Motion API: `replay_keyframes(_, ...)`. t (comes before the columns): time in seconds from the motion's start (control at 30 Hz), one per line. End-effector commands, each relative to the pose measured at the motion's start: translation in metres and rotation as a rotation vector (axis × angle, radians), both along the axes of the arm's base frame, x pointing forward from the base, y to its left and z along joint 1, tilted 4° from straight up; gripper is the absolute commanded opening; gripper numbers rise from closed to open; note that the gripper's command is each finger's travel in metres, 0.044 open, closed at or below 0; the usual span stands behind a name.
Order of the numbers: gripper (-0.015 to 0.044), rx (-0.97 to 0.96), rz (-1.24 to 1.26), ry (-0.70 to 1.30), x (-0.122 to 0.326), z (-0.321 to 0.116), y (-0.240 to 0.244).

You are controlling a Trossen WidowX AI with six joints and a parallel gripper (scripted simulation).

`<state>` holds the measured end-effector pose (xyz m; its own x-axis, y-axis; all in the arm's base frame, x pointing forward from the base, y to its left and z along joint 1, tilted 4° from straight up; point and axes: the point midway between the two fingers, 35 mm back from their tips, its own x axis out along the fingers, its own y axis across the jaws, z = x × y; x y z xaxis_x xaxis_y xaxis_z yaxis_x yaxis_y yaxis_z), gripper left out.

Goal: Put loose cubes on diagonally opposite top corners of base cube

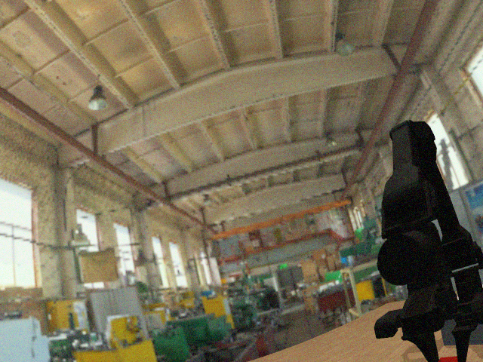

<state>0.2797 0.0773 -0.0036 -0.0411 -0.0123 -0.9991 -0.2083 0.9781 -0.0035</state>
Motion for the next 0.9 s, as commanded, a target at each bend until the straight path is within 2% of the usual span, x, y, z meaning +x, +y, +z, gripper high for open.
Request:
replay_keyframes(0.0,0.0105,0.004,-0.001,0.001,0.000,-0.001,0.001)
replay_keyframes(0.1,0.0105,0.004,-0.001,0.001,0.000,-0.001,0.001)
replay_keyframes(0.23,0.0205,0.004,-0.001,0.001,0.000,-0.001,0.001)
replay_keyframes(0.87,0.0205,0.000,0.000,0.000,0.001,0.025,0.000)
